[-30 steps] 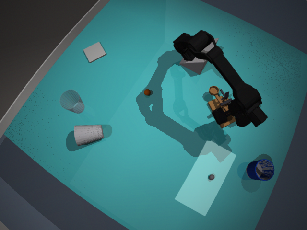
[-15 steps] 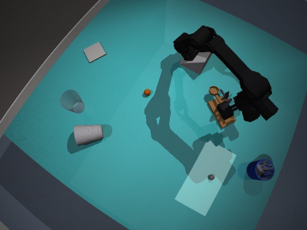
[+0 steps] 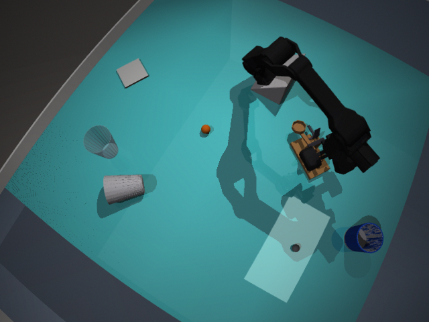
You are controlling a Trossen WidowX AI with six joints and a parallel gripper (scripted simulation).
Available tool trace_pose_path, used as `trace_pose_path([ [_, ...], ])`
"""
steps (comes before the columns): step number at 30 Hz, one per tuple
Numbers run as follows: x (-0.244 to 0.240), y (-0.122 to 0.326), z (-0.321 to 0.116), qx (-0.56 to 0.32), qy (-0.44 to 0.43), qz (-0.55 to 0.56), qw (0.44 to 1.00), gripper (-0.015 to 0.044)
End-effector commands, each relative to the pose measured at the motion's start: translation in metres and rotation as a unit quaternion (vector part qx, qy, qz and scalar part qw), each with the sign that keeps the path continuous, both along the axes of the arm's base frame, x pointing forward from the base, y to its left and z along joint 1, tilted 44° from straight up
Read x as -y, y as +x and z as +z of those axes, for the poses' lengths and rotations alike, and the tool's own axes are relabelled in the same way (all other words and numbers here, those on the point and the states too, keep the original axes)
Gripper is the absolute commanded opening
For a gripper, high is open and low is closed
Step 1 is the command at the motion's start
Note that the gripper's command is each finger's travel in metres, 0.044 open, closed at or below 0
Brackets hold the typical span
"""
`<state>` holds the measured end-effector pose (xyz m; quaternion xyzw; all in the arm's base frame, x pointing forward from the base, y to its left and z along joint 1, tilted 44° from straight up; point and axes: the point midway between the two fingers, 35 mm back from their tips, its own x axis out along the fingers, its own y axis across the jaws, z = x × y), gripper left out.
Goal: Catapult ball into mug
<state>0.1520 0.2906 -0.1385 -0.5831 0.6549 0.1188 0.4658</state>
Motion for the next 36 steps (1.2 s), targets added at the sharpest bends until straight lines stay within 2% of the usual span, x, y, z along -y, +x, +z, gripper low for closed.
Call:
trace_pose_path([
  [1,0.006,0.002,-0.006,-0.001,-0.002,0.002,1.0,0.044],
  [30,0.035,0.006,-0.037,0.0,-0.003,0.002,1.0,0.044],
  [36,0.032,0.006,-0.035,0.0,-0.001,0.0,1.0,0.0282],
])
